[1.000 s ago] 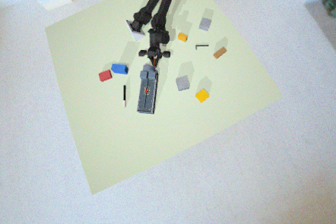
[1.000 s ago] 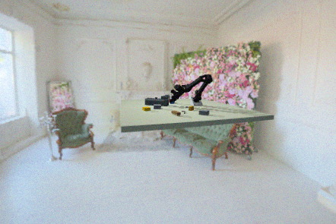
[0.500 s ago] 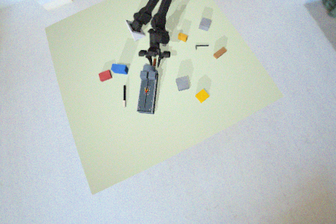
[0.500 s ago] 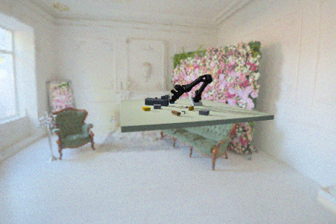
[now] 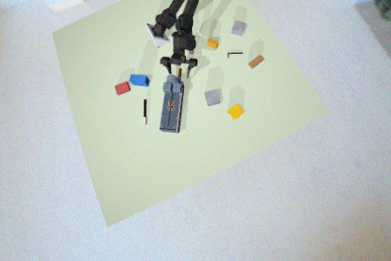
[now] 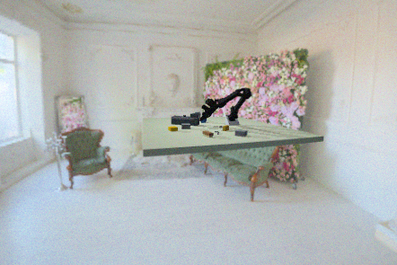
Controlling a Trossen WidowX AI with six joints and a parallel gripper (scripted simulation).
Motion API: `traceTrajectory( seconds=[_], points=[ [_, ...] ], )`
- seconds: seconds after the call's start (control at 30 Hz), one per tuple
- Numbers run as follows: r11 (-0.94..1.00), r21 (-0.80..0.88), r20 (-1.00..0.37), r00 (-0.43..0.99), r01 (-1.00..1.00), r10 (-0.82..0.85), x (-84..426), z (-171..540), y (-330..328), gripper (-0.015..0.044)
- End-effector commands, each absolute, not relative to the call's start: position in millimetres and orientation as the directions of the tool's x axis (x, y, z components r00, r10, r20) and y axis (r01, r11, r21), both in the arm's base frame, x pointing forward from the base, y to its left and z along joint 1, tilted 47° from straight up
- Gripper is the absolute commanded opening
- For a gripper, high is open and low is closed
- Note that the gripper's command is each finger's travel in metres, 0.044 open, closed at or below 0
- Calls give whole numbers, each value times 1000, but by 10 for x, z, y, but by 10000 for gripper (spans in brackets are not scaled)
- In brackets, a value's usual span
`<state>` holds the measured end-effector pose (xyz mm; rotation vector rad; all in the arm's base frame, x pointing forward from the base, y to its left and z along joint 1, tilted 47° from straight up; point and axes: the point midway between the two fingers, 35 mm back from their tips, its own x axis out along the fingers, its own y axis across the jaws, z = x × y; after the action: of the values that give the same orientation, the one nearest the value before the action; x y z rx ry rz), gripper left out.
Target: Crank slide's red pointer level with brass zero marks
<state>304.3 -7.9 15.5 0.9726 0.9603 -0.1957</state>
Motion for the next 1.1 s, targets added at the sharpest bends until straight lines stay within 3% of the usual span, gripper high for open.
traceTrajectory(
  seconds=[0.0, 0.77, 1.07],
  points=[
    [586, 619, -754, 606, 524, 255, 3075, 331, -227, 440],
    [584, 611, -762, 597, 534, 251, 3066, 1119, -1101, 440],
    [620, 626, -748, 588, 473, 307, 3210, 1088, -1242, 440]
  ],
)
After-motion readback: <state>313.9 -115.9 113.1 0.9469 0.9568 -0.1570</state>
